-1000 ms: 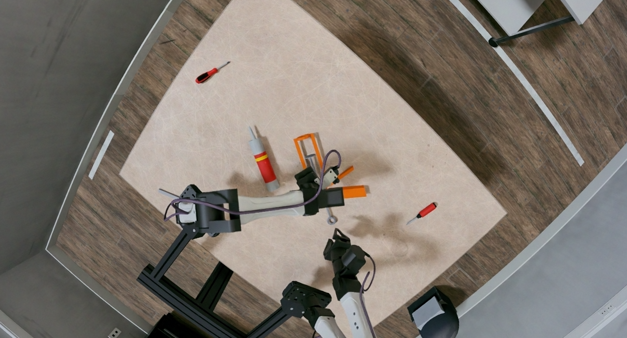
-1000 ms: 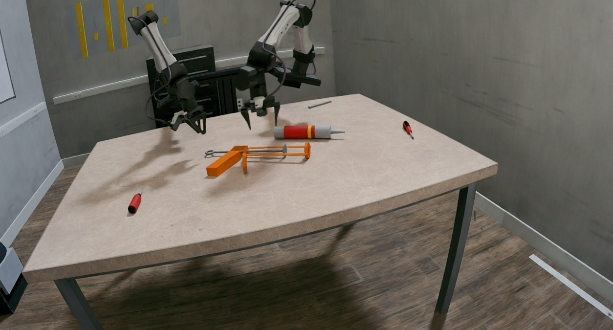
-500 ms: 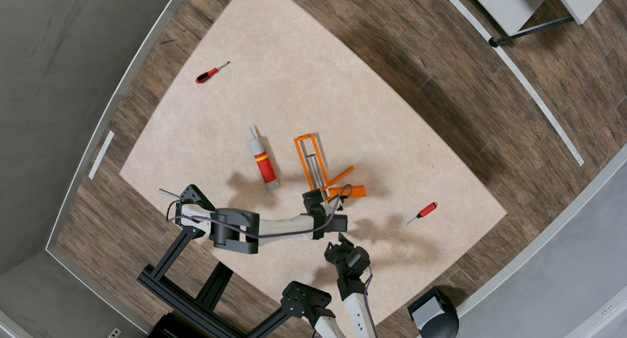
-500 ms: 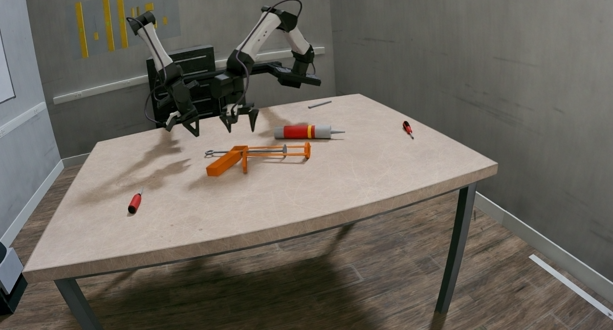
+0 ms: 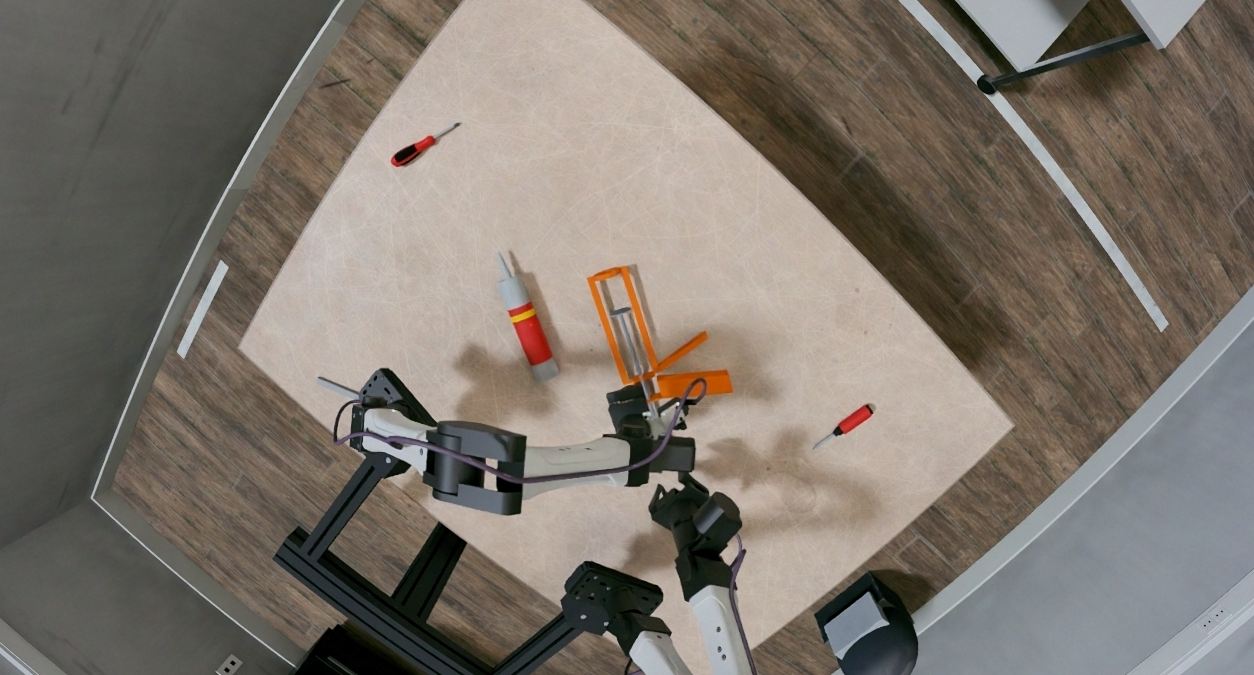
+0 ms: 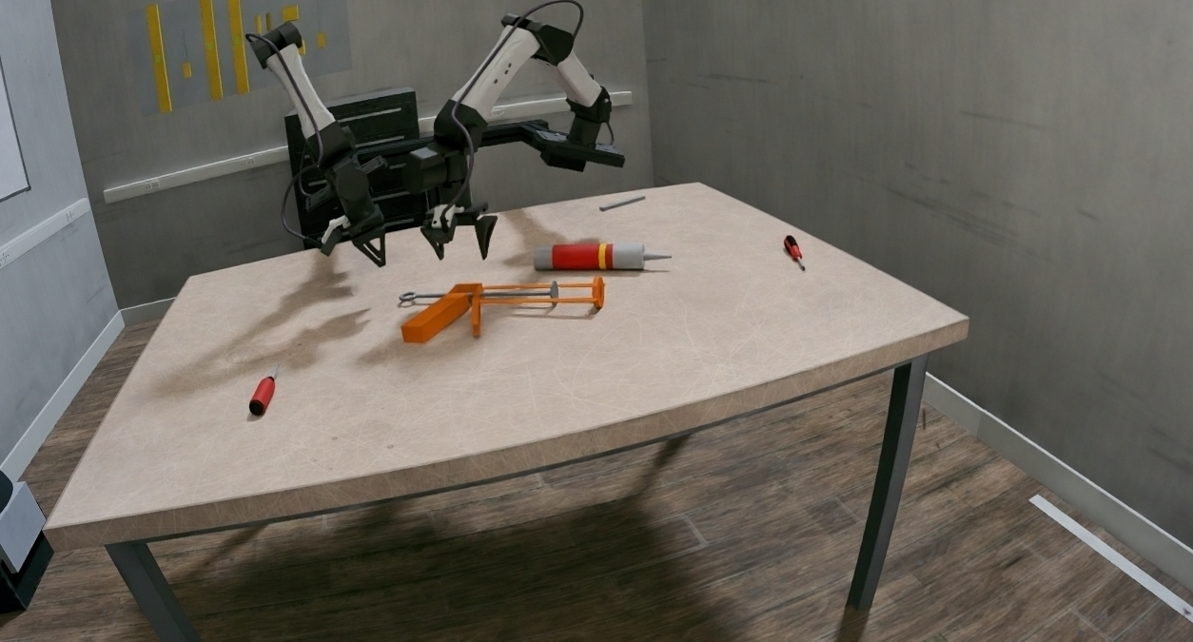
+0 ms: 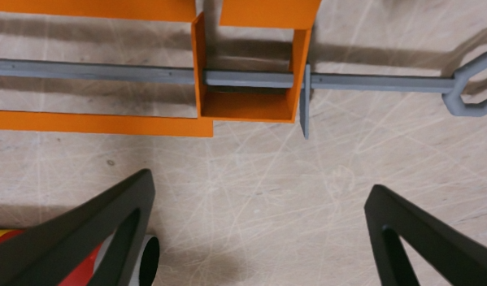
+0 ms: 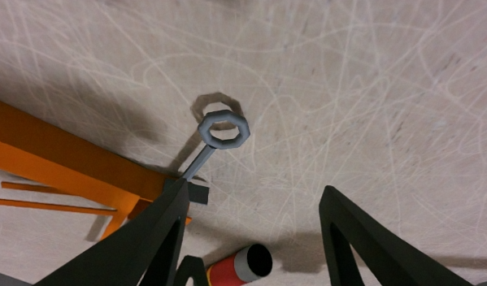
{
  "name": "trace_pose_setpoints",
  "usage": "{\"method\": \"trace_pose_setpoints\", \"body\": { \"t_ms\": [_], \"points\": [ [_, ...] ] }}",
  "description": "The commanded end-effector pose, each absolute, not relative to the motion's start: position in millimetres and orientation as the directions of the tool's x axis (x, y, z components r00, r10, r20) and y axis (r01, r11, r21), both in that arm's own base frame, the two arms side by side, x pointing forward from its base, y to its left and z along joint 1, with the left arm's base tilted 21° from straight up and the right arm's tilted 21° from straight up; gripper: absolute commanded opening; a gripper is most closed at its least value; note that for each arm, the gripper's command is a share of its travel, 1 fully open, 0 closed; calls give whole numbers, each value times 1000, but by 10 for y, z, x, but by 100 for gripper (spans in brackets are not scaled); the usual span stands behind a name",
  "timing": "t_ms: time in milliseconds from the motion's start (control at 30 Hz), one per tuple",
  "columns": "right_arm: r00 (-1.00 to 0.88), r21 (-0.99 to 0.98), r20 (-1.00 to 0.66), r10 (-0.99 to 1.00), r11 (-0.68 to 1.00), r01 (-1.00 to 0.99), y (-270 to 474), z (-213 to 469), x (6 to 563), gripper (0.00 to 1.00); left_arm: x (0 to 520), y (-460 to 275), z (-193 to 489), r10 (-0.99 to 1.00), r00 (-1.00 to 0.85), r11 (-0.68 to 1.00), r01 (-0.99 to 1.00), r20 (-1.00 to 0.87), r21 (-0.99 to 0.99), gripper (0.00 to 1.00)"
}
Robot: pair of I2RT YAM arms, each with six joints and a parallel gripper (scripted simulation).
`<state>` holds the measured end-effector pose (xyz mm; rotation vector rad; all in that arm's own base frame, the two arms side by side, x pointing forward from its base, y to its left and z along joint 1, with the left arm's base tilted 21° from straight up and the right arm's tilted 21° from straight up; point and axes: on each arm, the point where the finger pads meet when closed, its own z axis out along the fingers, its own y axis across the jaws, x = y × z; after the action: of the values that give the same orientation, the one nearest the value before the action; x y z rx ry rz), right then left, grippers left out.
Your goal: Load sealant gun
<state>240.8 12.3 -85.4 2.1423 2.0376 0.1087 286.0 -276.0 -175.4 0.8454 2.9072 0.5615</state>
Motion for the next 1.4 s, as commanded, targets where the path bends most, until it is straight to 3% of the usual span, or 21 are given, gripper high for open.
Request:
{"method": "trace_pose_setpoints", "body": {
  "t_ms": [0, 1367],
  "points": [
    [43, 210, -74, 996, -27, 977, 134, -814, 2459, 62, 2904, -2765, -1659, 516, -857, 798, 487, 18, 356, 92],
    [36, 210, -73, 997, -20, 978, 157, -806, 2465, 62, 3008, -2618, -2096, 523, -852, 788, 495, 24, 366, 92]
  ]
}}
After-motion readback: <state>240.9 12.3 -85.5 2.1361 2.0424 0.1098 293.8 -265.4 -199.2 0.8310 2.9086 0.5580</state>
